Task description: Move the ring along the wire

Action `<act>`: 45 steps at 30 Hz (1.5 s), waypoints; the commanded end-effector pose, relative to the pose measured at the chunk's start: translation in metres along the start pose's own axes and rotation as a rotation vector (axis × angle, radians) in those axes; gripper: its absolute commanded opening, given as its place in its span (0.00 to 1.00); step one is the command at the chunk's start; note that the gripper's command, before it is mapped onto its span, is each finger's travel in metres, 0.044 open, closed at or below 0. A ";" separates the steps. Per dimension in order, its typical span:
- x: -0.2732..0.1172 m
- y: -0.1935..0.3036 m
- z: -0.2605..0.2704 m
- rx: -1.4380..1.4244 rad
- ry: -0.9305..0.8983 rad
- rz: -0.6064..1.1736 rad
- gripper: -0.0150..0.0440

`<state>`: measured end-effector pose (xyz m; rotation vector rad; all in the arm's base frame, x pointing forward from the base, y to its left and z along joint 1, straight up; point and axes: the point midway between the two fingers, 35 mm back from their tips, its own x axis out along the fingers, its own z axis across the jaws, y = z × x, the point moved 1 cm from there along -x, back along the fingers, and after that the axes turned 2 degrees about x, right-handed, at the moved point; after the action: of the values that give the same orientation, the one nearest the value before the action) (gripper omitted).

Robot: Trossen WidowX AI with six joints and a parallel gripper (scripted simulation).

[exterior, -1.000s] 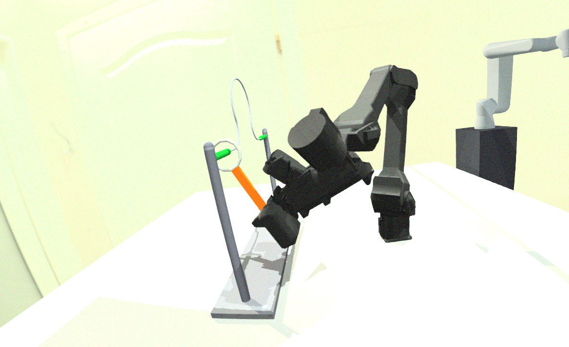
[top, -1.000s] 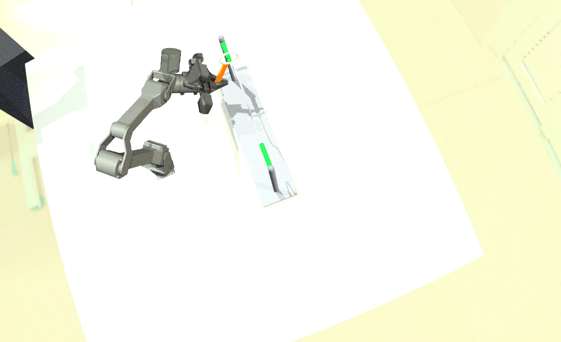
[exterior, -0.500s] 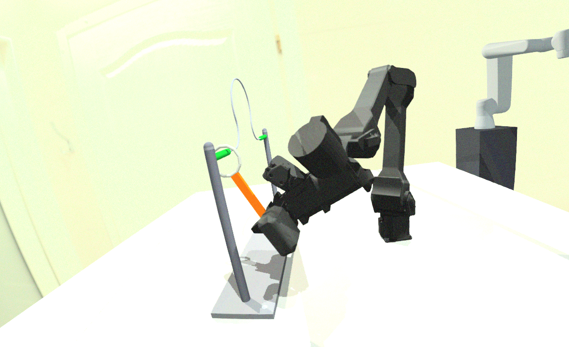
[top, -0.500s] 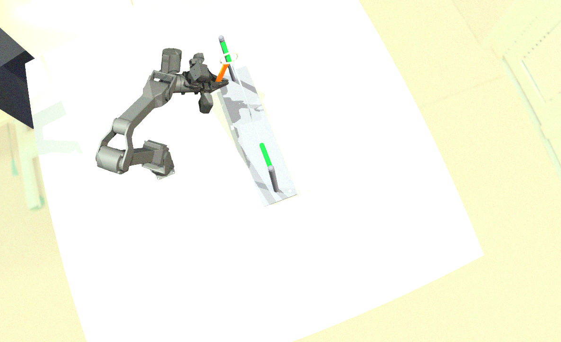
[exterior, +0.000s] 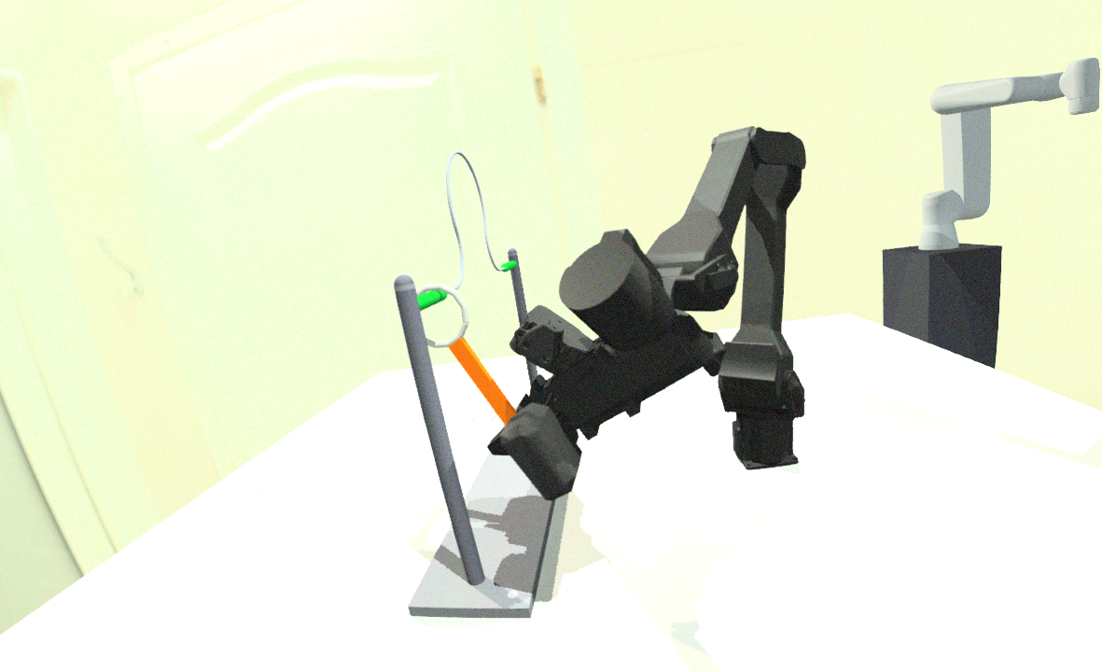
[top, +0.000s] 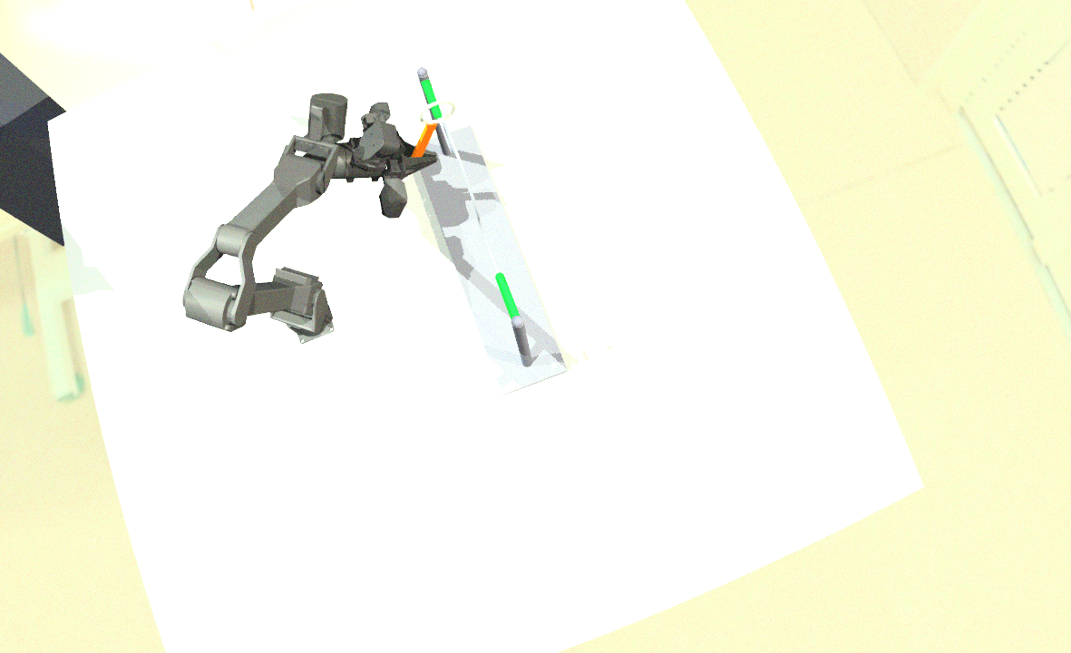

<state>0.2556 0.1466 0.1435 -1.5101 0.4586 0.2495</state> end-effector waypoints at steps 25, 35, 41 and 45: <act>-0.008 0.001 0.001 0.002 0.001 0.005 0.53; -0.042 0.002 0.001 0.004 0.003 0.008 0.53; -0.050 0.001 0.000 0.004 0.002 0.004 0.53; -0.050 0.001 0.000 0.004 0.002 0.004 0.53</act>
<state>0.2117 0.1521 0.1603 -1.5145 0.4687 0.2573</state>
